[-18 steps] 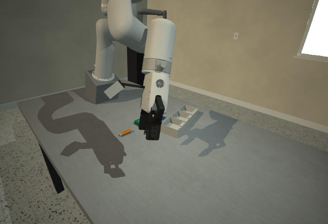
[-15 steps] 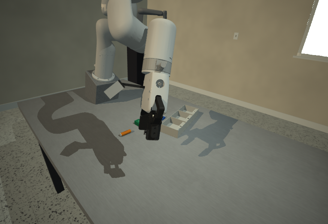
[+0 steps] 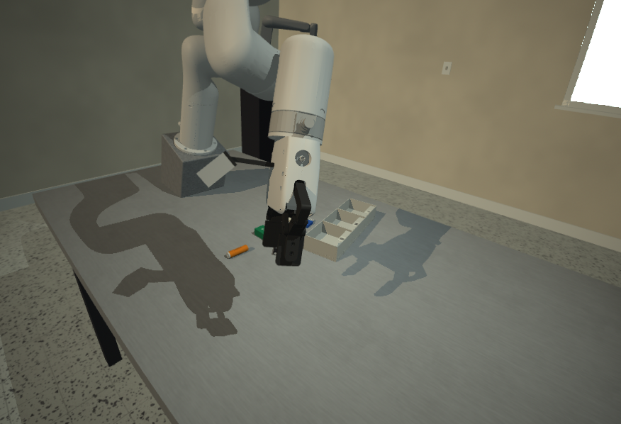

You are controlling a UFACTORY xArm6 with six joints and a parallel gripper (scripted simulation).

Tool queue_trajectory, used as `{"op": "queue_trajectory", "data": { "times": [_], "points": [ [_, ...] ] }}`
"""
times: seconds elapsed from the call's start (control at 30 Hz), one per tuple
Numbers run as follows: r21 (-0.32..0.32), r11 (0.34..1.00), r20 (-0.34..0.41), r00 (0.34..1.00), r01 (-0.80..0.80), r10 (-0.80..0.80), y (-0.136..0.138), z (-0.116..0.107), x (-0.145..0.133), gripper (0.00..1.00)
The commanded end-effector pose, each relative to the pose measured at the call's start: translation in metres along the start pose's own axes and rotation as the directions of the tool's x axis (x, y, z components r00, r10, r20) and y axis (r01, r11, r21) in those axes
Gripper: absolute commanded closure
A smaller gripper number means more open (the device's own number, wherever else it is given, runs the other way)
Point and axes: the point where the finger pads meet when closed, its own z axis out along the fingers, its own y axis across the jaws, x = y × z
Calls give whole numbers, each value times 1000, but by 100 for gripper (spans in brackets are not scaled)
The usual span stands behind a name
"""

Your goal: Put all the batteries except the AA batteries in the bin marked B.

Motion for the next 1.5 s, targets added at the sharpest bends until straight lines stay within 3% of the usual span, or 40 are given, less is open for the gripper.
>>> {"op": "queue_trajectory", "data": {
  "times": [0.0,0.17,0.27,0.43,0.73,1.0,1.07,1.47],
  "points": [
    [4,1000,1,1000,-1,1,-7,-17,3,93],
    [4,1000,1,1000,-1,1,-20,-56,11,93],
    [4,1000,1,1000,-1,1,-21,-57,11,93],
    [-5,978,25,978,209,-209,0,-72,-3,93],
    [-18,915,54,914,403,-402,22,-85,-13,93],
    [-18,785,99,782,620,-615,53,-100,-23,93],
    [-18,785,99,782,620,-615,53,-100,-23,93],
    [23,493,168,483,870,-859,103,-121,-36,93]
  ]
}}
